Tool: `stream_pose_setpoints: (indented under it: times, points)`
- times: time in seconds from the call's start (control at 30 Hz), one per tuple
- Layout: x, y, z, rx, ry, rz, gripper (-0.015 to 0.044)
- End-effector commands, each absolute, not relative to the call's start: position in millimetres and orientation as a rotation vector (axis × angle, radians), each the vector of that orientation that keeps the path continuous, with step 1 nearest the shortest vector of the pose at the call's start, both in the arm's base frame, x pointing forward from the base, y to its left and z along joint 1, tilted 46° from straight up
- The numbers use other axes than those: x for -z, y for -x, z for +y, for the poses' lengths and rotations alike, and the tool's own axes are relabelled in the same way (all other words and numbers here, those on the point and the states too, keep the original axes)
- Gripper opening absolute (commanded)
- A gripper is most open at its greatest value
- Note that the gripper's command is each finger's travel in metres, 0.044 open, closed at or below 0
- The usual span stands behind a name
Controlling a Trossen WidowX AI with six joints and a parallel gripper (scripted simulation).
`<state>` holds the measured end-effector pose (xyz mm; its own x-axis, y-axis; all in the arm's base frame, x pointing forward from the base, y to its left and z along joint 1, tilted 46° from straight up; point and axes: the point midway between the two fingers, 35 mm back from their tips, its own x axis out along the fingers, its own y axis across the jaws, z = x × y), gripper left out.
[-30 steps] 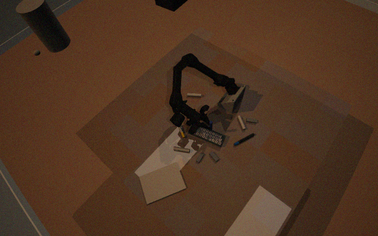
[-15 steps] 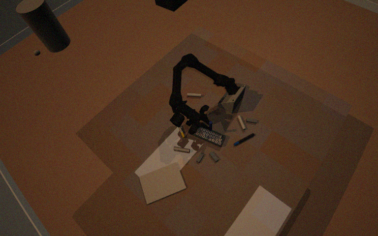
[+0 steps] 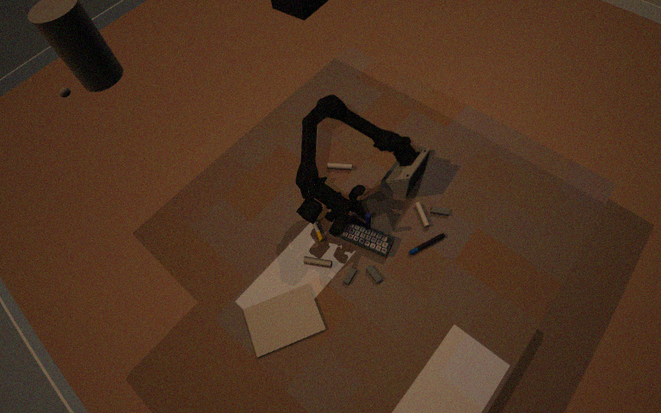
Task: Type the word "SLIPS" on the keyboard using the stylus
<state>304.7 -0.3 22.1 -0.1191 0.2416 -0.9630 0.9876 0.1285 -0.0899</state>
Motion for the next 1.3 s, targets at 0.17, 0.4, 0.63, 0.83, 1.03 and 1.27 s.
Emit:
stream_pose_setpoints:
  times: [0.17, 0.4, 0.63, 0.83, 1.03, 1.27]
  points:
    - [-19, -304, -4, 1.069, -1.243, 1.525, 0.0081]
    - [-17, -305, -6, 1.070, -1.243, 1.525, 0.0081]
    - [-17, -305, -6, 1.070, -1.243, 1.525, 0.0081]
    - [-17, -305, -5, 1.070, -1.243, 1.525, 0.0081]
    - [-31, -305, 9, 1.069, -1.243, 1.526, 0.0081]
    - [-43, -304, 21, 1.069, -1.244, 1.526, 0.0081]
